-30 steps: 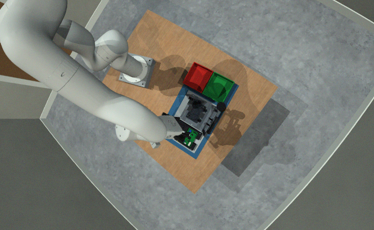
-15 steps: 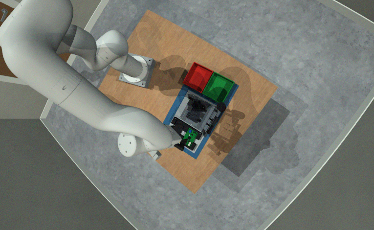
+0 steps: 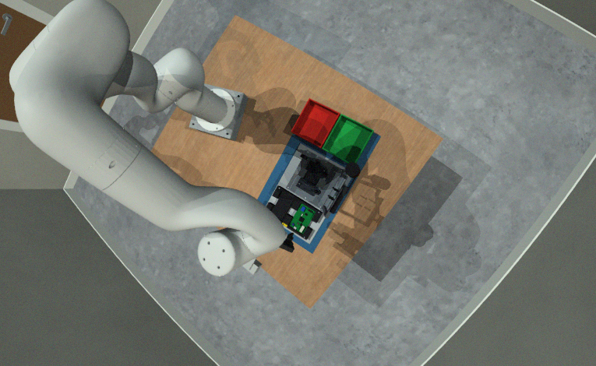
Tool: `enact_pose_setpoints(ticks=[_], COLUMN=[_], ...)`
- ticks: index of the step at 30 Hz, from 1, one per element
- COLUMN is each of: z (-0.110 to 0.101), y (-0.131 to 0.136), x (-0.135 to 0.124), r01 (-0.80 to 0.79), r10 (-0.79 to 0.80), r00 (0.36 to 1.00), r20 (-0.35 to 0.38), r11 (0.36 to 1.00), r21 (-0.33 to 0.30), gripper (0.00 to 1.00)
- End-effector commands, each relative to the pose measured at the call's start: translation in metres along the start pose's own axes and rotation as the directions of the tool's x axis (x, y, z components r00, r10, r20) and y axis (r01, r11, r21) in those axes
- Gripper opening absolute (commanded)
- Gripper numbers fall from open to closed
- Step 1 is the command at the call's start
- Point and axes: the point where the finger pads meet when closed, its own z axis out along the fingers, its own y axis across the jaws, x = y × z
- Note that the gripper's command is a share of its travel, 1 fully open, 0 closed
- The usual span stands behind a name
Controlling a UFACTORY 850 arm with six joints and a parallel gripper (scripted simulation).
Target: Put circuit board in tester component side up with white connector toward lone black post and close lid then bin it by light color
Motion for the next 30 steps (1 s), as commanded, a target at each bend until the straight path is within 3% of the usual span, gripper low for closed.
enact_pose_setpoints(ticks=[1, 30], z=[-0.0009, 0.0019], y=[-0.0016, -0.0016], x=[0.0061, 0.0077], r01=[0.018, 0.022], r10=[-0.019, -0.023], r00=[1.0, 1.0], r20=[-0.017, -0.021], r11=[0.999, 0.999], r21=[-0.028, -0.033], gripper=[1.0, 1.0])
